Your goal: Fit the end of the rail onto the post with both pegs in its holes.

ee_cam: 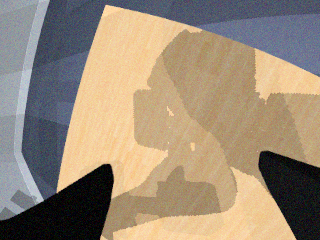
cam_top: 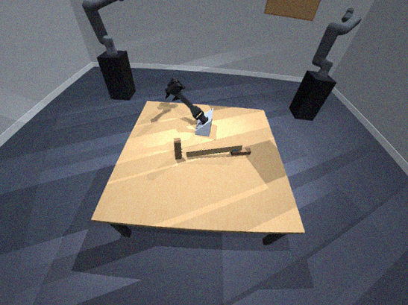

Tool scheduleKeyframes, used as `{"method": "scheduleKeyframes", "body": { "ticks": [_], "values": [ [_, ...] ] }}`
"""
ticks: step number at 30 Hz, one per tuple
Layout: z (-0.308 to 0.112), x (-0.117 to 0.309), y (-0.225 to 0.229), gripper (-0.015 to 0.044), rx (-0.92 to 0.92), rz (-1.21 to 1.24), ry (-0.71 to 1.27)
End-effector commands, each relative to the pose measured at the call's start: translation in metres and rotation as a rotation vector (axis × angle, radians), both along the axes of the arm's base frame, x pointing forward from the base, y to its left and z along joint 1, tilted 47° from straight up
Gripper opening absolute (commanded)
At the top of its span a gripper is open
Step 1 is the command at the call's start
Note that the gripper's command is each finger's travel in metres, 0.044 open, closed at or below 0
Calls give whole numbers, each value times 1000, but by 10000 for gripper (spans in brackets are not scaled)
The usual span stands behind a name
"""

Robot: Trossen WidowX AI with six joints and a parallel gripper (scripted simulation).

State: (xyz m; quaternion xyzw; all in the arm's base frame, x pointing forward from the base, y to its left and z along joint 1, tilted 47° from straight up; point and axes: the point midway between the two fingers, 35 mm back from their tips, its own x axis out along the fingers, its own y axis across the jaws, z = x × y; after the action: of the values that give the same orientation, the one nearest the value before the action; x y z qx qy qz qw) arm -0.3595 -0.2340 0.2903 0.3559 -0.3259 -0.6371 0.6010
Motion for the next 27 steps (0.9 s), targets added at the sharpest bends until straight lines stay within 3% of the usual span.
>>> {"method": "scheduleKeyframes", "body": {
  "ticks": [1,15,27],
  "values": [
    [0,0,-1,426,0,1,1],
    [-10,47,-74,440,44,123,98],
    [53,126,-131,440,-55,271,383]
  ]
}}
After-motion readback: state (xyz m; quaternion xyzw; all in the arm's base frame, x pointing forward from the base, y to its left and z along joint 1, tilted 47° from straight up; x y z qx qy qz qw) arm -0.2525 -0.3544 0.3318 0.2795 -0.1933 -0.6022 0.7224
